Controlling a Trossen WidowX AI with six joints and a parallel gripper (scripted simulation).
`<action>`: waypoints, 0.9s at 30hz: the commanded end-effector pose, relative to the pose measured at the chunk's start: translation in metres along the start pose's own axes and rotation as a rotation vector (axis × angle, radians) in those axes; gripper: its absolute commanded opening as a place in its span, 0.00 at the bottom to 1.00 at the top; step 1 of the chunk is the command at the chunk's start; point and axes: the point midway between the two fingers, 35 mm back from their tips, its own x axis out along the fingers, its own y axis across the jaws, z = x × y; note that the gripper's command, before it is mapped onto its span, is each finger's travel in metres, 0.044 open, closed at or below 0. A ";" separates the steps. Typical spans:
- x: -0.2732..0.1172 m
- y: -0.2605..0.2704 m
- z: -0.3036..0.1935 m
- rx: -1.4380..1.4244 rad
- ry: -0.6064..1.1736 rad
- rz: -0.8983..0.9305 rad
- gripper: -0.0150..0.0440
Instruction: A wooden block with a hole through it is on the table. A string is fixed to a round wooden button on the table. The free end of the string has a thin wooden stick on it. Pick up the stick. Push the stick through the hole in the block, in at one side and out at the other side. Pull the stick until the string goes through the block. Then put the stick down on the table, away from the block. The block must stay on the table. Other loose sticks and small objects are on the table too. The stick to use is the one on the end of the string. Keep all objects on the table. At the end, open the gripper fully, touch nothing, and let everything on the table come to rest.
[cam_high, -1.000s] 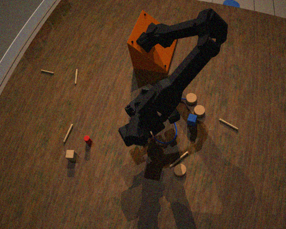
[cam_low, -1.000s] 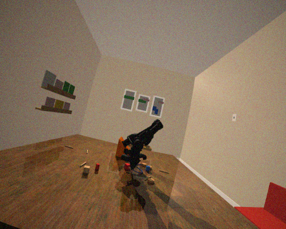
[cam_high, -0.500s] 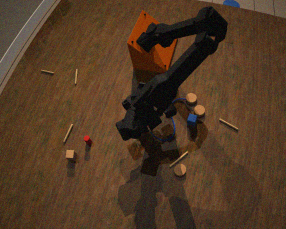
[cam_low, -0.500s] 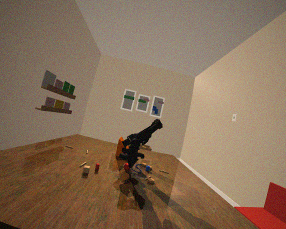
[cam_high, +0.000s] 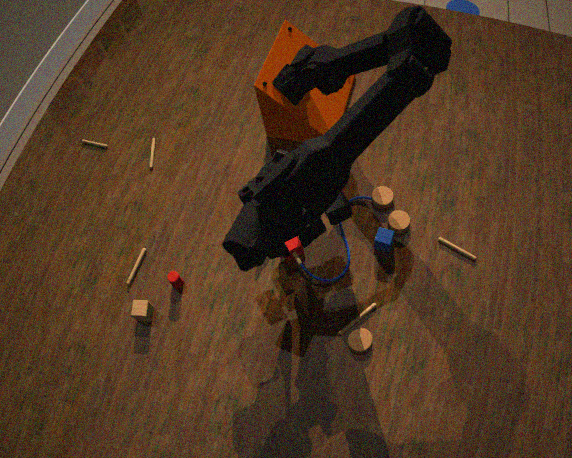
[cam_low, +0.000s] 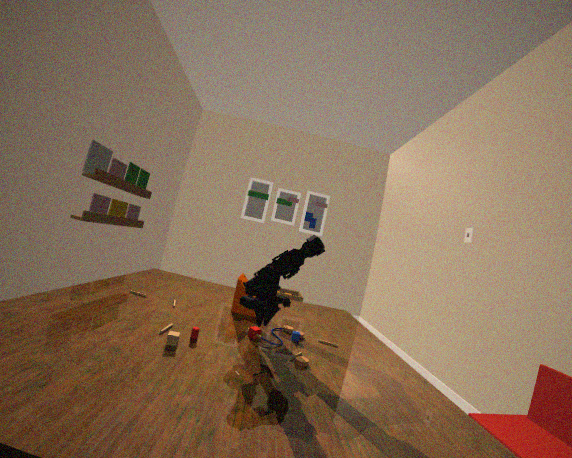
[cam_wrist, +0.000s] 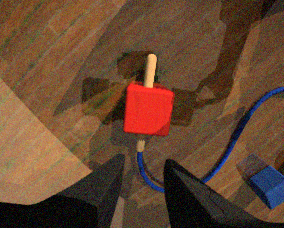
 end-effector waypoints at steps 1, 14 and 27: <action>-0.044 -0.001 -0.002 -0.011 0.014 0.019 0.46; -0.039 0.003 0.008 -0.602 0.008 0.029 0.46; -0.039 0.003 0.030 -1.806 -0.020 0.020 0.46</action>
